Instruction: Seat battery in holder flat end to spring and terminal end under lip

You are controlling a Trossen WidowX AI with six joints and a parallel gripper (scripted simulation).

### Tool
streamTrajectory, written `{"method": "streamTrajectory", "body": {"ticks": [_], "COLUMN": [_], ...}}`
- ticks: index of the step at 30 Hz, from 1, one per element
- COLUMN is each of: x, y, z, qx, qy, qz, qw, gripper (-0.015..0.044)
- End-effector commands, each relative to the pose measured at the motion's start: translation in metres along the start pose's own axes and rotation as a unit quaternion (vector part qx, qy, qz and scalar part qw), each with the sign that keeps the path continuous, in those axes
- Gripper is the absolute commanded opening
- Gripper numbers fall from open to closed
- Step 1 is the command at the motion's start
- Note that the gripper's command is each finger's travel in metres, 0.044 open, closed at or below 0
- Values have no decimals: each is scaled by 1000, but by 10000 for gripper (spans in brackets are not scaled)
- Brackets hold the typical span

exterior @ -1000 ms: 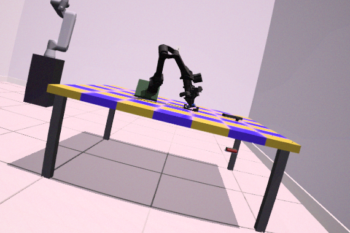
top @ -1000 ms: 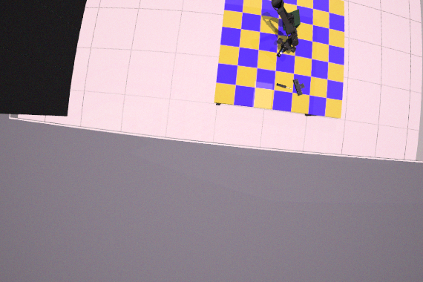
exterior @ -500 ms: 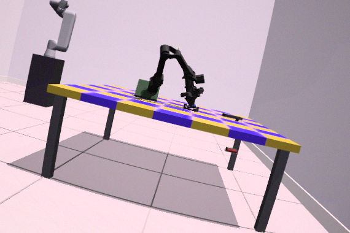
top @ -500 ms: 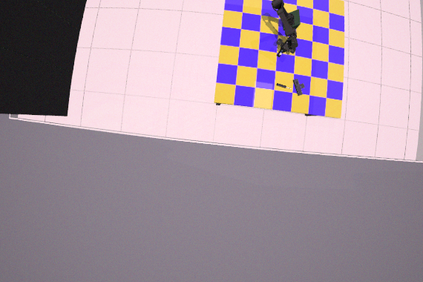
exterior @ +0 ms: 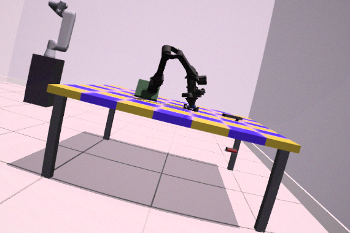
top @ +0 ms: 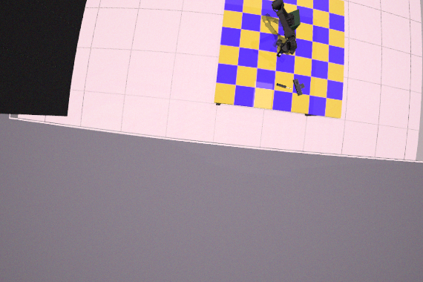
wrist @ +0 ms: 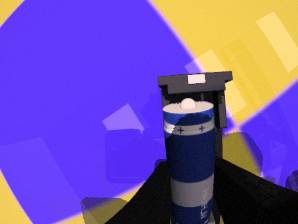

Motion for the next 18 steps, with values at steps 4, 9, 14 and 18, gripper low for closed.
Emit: {"method": "streamTrajectory", "body": {"ticks": [4,9,14,18], "x": [4,3,2,1], "y": [2,0,-1,-2], "z": [3,3,3,4], "qx": [-3,-1,-1,0], "qy": [32,50,68,81], "qz": [-2,0,3,5], "qw": [999,999,998,997], "gripper": [72,72,72,72]}}
Point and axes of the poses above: the point midway between the two fingers, 35 mm back from their tips, its own z axis out along the fingers, its own y axis across the jaws, x = y × z, the point moved 2 cm from there along -z, back along the fingers, and after that the axes turned 3 degrees about z, right-handed, at the moved point
